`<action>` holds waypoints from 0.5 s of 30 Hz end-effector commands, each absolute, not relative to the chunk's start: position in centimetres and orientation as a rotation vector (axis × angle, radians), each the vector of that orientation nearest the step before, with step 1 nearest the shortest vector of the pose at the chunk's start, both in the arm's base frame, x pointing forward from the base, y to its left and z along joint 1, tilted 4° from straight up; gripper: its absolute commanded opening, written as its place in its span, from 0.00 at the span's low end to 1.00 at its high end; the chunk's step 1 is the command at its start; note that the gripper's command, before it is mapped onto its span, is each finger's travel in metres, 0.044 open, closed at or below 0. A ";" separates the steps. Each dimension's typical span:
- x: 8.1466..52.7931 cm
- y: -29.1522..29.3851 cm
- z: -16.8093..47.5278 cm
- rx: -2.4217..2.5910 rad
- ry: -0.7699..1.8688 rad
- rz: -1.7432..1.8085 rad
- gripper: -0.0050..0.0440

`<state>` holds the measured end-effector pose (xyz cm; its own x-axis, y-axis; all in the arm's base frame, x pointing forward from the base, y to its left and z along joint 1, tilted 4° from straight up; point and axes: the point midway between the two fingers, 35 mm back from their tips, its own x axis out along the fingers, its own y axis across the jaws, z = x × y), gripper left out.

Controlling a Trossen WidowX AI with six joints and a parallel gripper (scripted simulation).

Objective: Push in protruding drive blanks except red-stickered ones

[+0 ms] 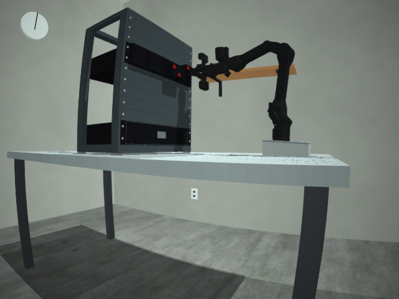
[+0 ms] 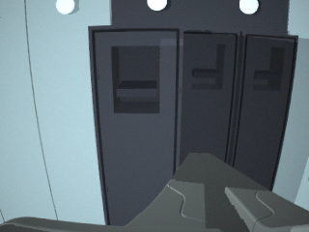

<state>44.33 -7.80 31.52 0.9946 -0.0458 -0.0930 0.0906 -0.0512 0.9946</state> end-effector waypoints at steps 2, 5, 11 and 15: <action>41.4 -7.7 33.2 1.612 0.005 -0.083 0.10; 39.9 -7.6 33.4 1.612 0.005 -0.083 0.10; 38.3 -7.5 33.5 1.612 0.005 -0.083 0.10; 38.2 -7.5 33.5 1.612 0.005 -0.083 0.10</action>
